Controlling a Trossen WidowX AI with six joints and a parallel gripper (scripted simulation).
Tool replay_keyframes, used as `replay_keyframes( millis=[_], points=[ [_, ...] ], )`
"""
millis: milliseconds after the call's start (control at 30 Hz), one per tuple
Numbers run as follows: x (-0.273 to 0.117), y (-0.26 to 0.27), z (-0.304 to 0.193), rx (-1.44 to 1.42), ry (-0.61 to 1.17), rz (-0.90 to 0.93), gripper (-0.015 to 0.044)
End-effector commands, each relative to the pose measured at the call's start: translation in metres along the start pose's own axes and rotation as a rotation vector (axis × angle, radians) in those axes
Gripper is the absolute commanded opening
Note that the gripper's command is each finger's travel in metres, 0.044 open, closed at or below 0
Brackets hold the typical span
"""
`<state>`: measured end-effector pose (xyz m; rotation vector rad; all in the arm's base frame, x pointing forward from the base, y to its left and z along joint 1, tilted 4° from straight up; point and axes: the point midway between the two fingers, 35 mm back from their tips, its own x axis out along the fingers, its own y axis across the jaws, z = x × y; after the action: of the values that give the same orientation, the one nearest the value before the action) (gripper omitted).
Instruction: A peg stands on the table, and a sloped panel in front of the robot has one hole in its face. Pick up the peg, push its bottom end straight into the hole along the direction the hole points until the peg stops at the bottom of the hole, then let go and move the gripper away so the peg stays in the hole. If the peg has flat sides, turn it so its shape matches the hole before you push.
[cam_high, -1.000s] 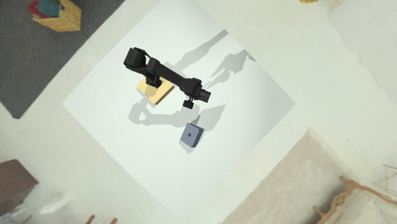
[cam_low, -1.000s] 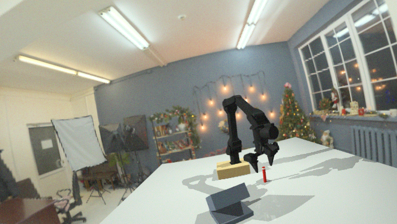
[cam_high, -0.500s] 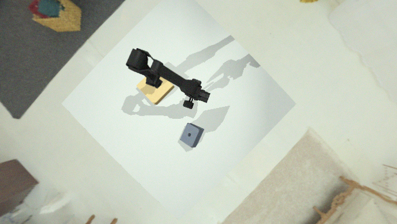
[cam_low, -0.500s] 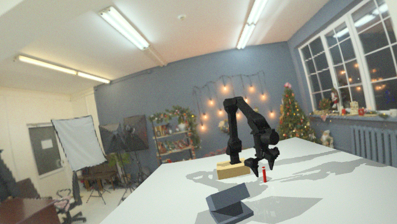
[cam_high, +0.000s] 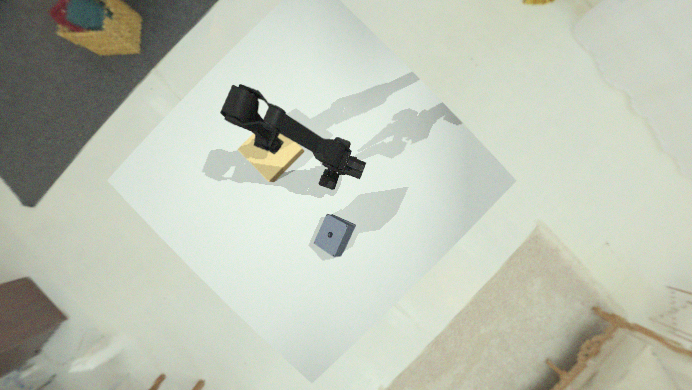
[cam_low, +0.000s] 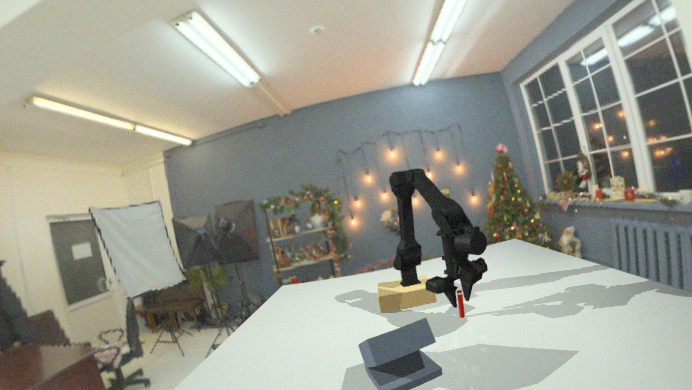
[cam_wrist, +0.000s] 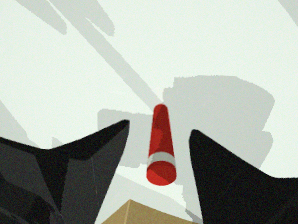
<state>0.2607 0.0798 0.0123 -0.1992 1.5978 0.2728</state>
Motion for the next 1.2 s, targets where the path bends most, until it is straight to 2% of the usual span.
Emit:
replay_keyframes(
  millis=[0,100,333,500,1033,1167],
  points=[
    [0.000,0.000,0.000,0.000,-0.001,0.001,0.0125],
    [0.000,0.000,0.000,0.000,-0.001,0.001,0.0046],
    [0.000,0.000,0.000,0.000,-0.001,0.001,0.0000],
    [-0.010,0.000,0.002,0.000,-0.001,0.000,0.0000],
    [-0.077,0.002,0.002,0.003,0.001,-0.004,0.0000],
    [-0.080,0.002,0.002,0.007,0.000,-0.003,0.0000]
  ],
)
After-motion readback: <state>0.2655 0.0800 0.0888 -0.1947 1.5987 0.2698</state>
